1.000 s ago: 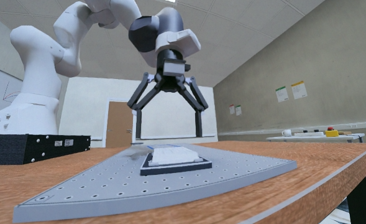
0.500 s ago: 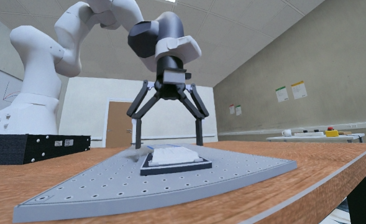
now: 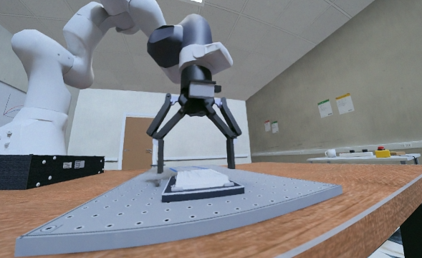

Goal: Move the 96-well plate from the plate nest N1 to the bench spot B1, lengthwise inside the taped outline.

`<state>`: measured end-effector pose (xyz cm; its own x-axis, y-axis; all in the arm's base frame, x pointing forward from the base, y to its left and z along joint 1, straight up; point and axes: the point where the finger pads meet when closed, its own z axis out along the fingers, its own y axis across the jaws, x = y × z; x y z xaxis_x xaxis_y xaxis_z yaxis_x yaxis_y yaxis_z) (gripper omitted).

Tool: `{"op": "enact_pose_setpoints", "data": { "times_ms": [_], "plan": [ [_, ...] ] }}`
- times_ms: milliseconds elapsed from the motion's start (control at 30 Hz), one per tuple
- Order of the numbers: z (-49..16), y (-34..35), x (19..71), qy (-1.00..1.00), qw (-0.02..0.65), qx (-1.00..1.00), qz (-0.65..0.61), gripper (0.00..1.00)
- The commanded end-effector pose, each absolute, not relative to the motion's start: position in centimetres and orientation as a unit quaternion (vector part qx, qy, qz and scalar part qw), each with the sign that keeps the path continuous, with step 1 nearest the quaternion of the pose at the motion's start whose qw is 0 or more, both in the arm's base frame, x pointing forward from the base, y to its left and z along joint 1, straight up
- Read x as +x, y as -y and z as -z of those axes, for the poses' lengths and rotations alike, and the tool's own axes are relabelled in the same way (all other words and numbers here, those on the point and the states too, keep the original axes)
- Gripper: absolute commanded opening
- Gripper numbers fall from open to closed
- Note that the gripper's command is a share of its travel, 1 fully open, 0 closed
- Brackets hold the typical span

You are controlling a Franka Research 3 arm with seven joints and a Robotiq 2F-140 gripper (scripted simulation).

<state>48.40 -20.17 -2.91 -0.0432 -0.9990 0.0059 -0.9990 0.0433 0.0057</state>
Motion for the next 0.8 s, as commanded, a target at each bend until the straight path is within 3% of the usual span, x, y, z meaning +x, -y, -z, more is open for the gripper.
{"op": "enact_pose_setpoints", "data": {
  "times_ms": [0, 33, 767],
  "plan": [
    [3.01, 20.18, 48.45, 0.722, 0.003, 0.692, 0.000, 1.00],
    [3.01, 20.18, 48.45, 0.722, 0.003, 0.692, 0.000, 0.63],
    [3.01, 20.18, 48.45, 0.722, 0.003, 0.692, 0.000, 0.63]
  ]
}}
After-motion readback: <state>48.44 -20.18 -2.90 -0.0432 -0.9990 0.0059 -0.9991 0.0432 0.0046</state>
